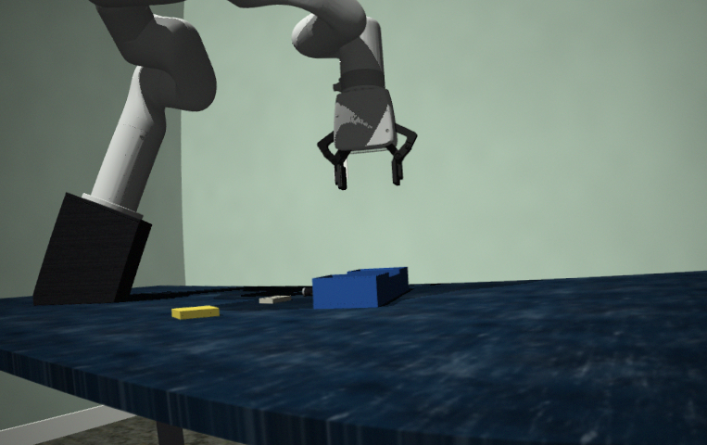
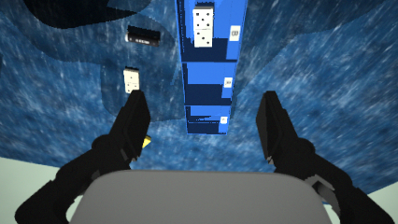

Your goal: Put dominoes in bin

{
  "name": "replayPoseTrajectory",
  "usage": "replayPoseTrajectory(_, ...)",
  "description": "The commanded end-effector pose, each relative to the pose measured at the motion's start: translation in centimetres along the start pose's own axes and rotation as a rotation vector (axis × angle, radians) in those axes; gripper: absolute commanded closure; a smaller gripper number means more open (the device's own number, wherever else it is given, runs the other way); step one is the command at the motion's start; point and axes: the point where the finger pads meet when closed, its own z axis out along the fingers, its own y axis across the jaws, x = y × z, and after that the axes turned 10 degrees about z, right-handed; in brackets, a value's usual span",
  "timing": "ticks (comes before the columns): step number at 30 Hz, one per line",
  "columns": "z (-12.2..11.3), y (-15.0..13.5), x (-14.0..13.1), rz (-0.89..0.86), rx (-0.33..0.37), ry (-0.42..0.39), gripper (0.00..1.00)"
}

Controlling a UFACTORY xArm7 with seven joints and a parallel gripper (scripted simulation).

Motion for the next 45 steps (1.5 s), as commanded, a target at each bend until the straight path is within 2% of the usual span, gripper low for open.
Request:
replayPoseTrajectory(1,-1.9,0.1,0.0,0.0,-0.003,0.001,0.0)
replayPoseTrajectory(8,-3.7,0.1,0.0,0.0,-0.003,0.001,0.0)
replayPoseTrajectory(45,-3.7,0.1,0.0,0.0,-0.003,0.001,0.0)
